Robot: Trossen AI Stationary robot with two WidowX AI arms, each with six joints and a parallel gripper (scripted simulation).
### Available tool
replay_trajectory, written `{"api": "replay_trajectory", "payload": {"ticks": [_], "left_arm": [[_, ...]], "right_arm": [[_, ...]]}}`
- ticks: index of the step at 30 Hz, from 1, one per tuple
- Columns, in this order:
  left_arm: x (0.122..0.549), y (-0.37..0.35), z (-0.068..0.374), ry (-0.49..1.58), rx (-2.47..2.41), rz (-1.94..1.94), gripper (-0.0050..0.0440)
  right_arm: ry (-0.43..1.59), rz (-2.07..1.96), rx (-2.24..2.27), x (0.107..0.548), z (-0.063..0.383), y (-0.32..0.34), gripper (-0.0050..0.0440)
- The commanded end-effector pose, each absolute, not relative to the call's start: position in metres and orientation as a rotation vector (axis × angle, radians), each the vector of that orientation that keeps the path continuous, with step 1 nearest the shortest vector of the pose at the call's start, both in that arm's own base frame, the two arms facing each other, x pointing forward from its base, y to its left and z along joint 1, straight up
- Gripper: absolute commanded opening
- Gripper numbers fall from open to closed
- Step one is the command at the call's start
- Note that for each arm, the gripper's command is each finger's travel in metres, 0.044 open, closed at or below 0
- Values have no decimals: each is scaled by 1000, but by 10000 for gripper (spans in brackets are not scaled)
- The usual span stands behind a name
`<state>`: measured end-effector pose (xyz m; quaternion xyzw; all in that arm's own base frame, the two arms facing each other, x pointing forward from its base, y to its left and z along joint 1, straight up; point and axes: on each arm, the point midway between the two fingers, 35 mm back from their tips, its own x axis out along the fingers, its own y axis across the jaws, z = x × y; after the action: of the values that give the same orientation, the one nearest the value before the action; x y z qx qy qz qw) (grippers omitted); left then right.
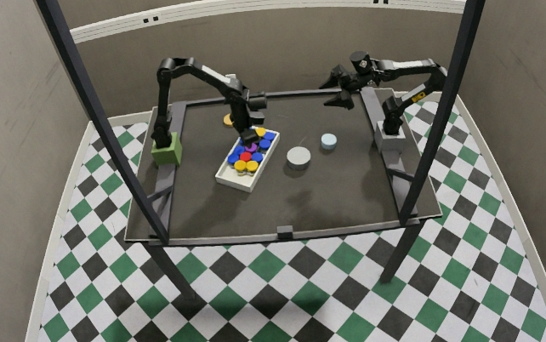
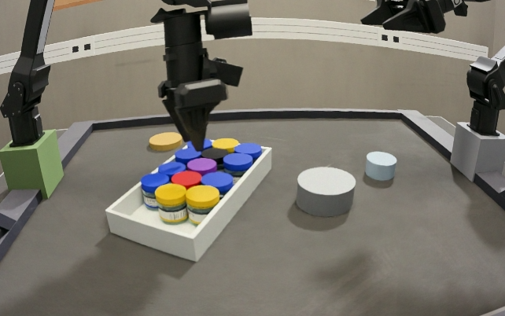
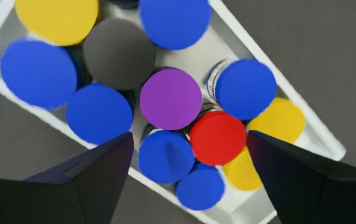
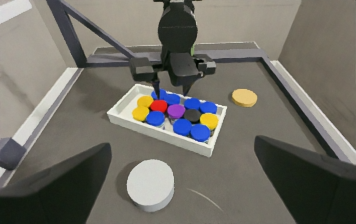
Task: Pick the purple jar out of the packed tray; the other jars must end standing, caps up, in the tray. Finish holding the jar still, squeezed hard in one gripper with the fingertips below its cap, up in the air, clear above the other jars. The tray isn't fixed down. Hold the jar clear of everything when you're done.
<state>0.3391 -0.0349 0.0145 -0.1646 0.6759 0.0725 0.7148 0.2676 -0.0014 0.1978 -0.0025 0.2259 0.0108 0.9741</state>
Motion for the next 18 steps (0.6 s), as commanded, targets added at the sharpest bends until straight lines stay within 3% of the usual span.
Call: {"api": "replay_trajectory", "payload": {"ticks": [1,18], "left_arm": [[350,-37,22,1476,-512,313,322],[359,-31,15,1377,-868,831,322]], "right_arm": [[425,5,-1,274,208,-5,440],[423,5,-1,275,208,-5,440]]}}
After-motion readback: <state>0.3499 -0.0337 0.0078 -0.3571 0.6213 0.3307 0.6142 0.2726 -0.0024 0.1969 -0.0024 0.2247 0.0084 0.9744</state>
